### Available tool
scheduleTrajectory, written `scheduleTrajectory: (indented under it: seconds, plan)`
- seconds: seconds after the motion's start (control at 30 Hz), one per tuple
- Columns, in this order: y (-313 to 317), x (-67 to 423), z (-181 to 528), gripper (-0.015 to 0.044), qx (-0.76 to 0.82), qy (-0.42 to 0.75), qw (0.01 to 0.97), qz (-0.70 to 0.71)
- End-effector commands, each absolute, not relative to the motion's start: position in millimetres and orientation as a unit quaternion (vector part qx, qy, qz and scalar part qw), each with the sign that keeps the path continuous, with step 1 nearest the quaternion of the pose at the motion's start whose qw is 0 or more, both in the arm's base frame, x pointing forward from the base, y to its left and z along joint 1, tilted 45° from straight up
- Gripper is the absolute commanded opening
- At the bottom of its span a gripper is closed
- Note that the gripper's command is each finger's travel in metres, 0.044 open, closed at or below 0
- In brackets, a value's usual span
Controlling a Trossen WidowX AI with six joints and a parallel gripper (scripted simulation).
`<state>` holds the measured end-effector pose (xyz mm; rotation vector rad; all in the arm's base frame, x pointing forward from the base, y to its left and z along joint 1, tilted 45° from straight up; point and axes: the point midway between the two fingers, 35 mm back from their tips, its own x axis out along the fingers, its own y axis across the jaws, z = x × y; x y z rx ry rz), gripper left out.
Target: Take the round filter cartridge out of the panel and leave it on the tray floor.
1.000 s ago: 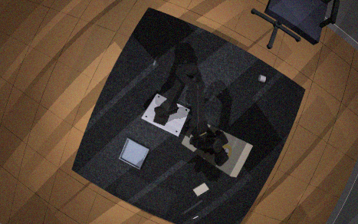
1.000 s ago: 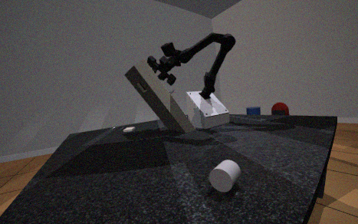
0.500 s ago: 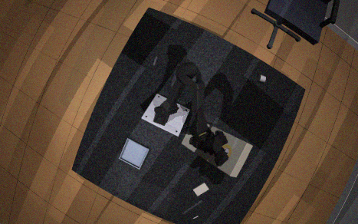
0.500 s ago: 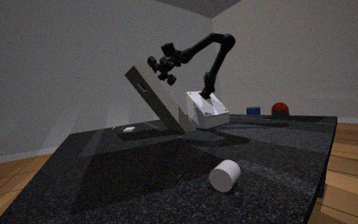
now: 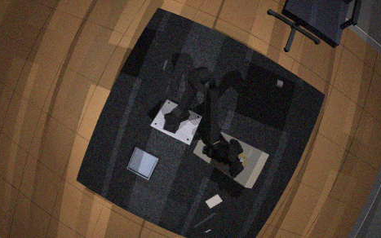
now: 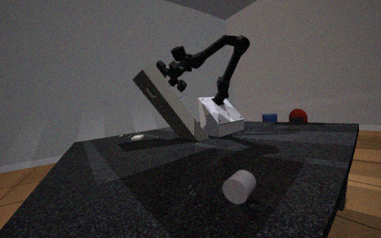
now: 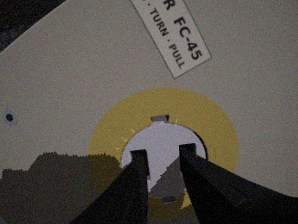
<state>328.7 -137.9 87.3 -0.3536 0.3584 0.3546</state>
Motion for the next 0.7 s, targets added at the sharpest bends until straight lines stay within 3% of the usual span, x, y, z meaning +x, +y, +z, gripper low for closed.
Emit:
scheduleTrajectory:
  seconds: [0.0, 0.67]
  plan:
    - [-137.2, 331.1, 84.9, 0.0094, -0.172, 0.179, 0.953, 0.173]
    - [-136.8, 333.0, 84.6, 0.0081, -0.172, 0.175, 0.954, 0.174]
